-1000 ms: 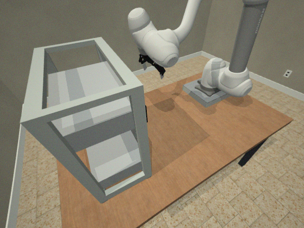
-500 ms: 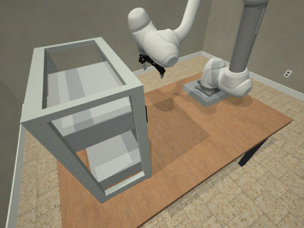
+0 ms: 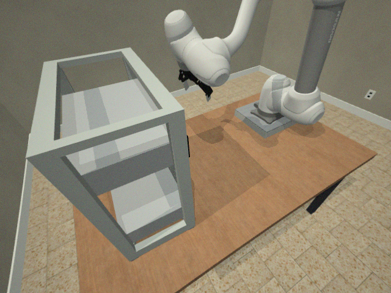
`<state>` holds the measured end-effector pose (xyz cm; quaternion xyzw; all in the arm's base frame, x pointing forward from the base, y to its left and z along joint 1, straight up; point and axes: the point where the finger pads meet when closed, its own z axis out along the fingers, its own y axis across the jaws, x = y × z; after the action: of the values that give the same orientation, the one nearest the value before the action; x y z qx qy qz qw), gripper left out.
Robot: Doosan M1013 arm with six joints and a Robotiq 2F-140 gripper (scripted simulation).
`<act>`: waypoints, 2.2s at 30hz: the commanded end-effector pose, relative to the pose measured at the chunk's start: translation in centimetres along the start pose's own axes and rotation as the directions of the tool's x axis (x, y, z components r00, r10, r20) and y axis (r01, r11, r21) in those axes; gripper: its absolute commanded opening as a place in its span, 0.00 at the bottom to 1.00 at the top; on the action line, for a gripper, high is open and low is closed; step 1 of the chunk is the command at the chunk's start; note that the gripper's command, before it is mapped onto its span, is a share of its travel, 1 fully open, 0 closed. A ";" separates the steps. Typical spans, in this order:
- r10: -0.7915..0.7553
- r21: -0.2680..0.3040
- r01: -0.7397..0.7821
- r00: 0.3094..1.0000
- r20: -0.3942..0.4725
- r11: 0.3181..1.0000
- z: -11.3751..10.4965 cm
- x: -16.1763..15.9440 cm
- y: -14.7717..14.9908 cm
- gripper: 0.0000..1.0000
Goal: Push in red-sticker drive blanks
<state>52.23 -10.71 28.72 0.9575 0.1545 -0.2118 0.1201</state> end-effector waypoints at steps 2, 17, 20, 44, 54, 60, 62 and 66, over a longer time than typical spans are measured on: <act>0.000 0.000 0.000 1.000 0.000 1.000 0.0 0.0 0.0 1.00; 0.003 -0.006 -0.003 1.000 0.000 1.000 0.0 -0.1 0.1 1.00; 0.009 -0.016 -0.009 1.000 0.001 1.000 0.1 -0.2 0.4 1.00; 0.131 -0.263 -0.133 0.991 -0.025 0.956 0.8 -2.8 6.0 1.00; 0.202 -0.491 -0.235 0.972 -0.119 0.839 -0.4 -5.0 11.4 1.00; 0.209 -0.583 -0.276 0.961 -0.180 0.764 -1.6 -5.7 13.6 1.00; 0.206 -0.625 -0.296 0.955 -0.215 0.722 -2.4 -6.0 14.6 1.00; 0.180 -0.701 -0.336 0.940 -0.289 0.630 -4.3 -6.4 16.4 1.00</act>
<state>53.27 -25.26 36.43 0.8750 0.0961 -0.0575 0.4709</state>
